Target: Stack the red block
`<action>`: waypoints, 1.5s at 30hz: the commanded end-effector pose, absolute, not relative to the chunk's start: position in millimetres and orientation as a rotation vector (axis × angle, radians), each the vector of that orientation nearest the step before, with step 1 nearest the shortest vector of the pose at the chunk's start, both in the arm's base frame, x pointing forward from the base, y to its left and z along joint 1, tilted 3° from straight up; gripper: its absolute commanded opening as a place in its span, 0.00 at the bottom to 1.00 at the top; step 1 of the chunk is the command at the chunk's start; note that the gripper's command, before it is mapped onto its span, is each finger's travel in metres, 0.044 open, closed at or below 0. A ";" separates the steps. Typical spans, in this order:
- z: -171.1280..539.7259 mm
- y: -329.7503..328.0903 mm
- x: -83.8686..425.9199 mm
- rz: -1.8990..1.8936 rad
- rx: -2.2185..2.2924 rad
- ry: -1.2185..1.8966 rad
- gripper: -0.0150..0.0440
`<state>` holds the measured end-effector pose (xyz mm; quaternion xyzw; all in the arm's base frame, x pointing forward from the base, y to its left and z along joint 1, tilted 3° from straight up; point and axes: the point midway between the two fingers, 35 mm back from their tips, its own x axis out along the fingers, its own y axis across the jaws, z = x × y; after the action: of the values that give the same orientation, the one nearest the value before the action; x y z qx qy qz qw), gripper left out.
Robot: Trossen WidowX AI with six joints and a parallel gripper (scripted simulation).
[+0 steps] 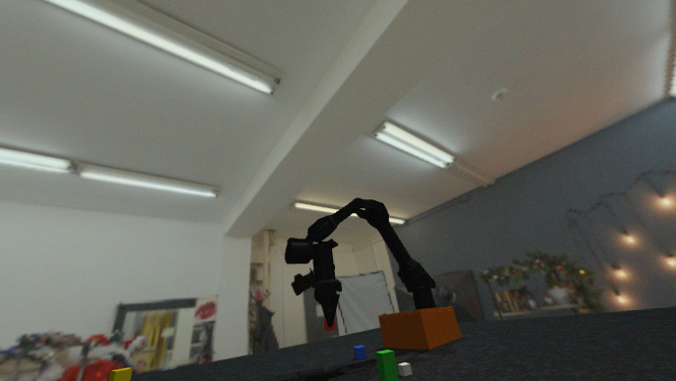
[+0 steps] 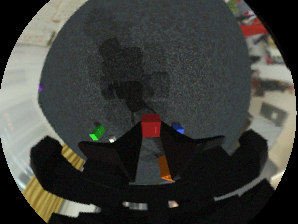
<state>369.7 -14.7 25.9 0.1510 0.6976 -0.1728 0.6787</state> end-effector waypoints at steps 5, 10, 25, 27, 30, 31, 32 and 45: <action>60.6 -14.3 372.3 -0.390 0.339 1.554 0.25; 60.6 -13.9 372.7 -0.389 0.339 1.554 0.25; 60.0 79.1 386.2 -0.382 0.347 1.554 0.25; 59.8 93.4 386.1 -0.381 0.348 1.554 0.25; 59.4 115.1 384.9 -0.380 0.349 1.555 0.25; 59.3 122.0 384.1 -0.379 0.349 1.555 0.25; 59.1 129.0 383.3 -0.379 0.350 1.555 0.25; 56.9 182.3 375.7 -0.376 0.352 1.558 0.25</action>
<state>373.2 183.1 58.4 0.1514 0.6947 -0.1625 0.6842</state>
